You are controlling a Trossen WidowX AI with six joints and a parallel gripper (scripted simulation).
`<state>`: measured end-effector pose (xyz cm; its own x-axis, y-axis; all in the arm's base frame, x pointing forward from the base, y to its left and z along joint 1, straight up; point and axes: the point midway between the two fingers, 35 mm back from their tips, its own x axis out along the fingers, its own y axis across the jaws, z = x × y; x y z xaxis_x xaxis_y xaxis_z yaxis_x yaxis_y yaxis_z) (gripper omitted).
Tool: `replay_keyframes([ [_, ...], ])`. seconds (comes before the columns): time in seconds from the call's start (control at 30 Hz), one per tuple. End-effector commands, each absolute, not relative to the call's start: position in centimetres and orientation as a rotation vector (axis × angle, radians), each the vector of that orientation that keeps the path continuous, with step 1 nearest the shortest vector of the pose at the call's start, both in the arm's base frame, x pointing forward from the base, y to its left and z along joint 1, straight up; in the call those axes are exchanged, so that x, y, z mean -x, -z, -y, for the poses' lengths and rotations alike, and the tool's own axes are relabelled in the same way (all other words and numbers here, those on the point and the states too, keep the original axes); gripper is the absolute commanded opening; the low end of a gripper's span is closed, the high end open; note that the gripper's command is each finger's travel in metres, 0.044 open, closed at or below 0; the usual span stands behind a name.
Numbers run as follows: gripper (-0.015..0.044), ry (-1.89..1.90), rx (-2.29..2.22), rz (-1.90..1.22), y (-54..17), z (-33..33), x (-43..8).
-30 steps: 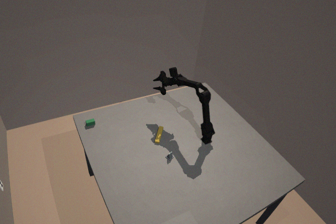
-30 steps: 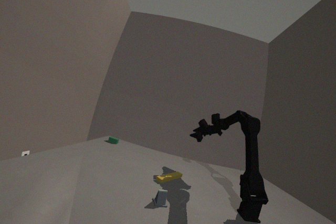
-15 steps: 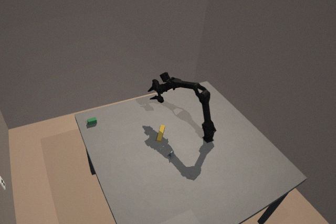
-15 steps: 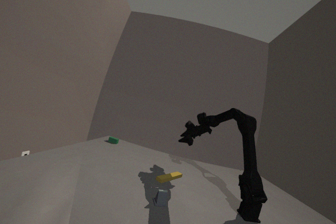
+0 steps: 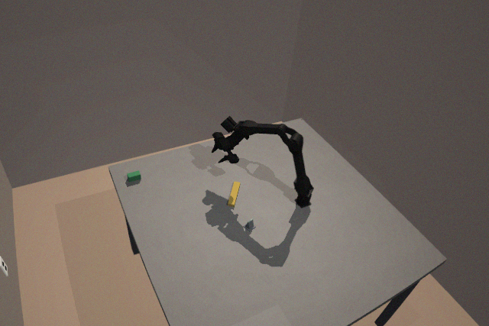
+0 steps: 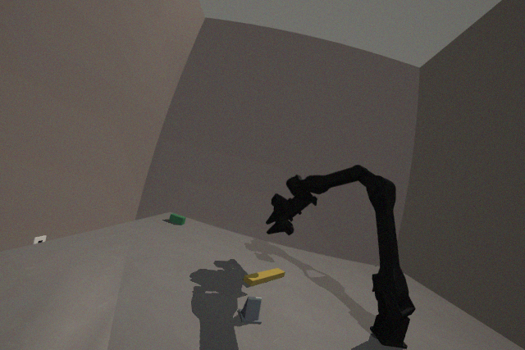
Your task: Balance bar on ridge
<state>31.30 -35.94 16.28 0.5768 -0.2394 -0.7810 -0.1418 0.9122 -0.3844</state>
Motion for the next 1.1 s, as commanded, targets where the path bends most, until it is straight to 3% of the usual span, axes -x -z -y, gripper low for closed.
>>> replay_keyframes([
  [0.0, 0.0315, -0.034, 0.462, -1.037, -15.2, 33.2, -32.2],
  [1.07, 0.0315, -0.684, 0.721, -1.436, -12.0, 16.9, -32.1],
])
